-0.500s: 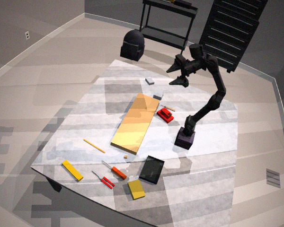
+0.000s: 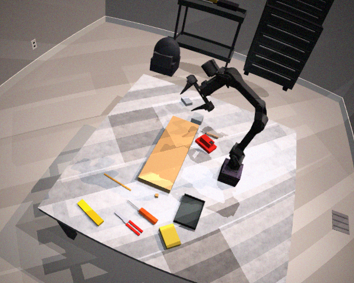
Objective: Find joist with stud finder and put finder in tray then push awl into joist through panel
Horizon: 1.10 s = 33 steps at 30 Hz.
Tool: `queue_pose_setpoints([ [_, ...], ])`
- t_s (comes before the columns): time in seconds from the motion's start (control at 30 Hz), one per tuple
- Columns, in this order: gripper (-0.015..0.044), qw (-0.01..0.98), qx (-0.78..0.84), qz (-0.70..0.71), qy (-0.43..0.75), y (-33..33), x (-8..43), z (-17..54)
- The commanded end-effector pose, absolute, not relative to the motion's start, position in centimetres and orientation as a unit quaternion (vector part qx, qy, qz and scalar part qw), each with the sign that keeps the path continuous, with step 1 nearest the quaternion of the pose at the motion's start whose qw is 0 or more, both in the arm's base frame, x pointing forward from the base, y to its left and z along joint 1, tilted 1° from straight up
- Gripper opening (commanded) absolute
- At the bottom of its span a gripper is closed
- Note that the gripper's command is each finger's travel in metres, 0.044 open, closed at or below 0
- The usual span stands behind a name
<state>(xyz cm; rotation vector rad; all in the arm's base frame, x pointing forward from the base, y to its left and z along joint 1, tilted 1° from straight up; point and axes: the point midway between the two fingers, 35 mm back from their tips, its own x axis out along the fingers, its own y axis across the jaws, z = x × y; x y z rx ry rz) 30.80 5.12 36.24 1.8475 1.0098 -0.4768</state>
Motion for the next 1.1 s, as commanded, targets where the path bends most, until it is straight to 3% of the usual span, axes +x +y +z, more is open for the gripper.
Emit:
queue_pose_setpoints([
  [0.0, 0.0440, 0.384, 0.787, -0.316, 0.366, 1.6, 32.7, 31.1],
  [0.3, 0.0440, 0.146, 0.782, -0.573, 0.195, -7.0, 32.1, 17.6],
  [0.63, 0.0440, -0.098, 0.642, -0.759, -0.059, -13.3, 23.1, 4.5],
  [1.07, 0.0440, -0.125, 0.613, -0.775, -0.095, -13.3, 21.4, 3.0],
])
